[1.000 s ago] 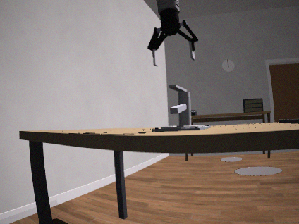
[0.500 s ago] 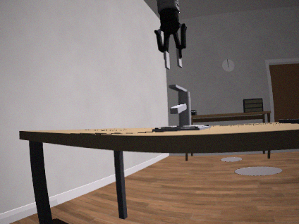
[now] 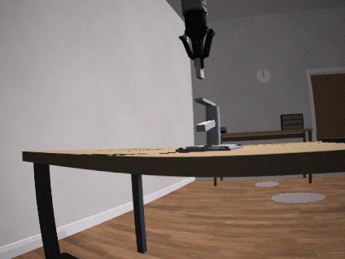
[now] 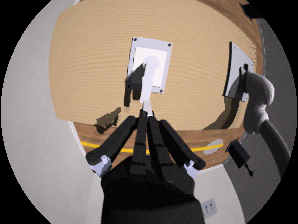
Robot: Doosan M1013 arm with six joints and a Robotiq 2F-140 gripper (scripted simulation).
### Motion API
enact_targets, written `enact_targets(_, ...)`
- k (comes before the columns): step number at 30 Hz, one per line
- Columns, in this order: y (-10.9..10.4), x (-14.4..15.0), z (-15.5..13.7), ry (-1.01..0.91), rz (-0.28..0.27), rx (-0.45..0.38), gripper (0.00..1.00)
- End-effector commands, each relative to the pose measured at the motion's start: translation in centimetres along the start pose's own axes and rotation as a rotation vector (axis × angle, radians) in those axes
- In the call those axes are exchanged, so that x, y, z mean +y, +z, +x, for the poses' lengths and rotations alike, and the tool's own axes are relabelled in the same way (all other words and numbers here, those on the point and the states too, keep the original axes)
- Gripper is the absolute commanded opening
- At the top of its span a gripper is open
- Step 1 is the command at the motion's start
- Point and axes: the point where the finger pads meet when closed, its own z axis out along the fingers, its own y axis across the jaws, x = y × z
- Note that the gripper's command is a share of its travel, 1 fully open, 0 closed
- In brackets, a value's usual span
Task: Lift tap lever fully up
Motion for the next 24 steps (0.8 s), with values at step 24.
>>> enact_targets(24, -0.01, 0.00, 0.00, 0.000, 0.000, 0.000, 0.37)
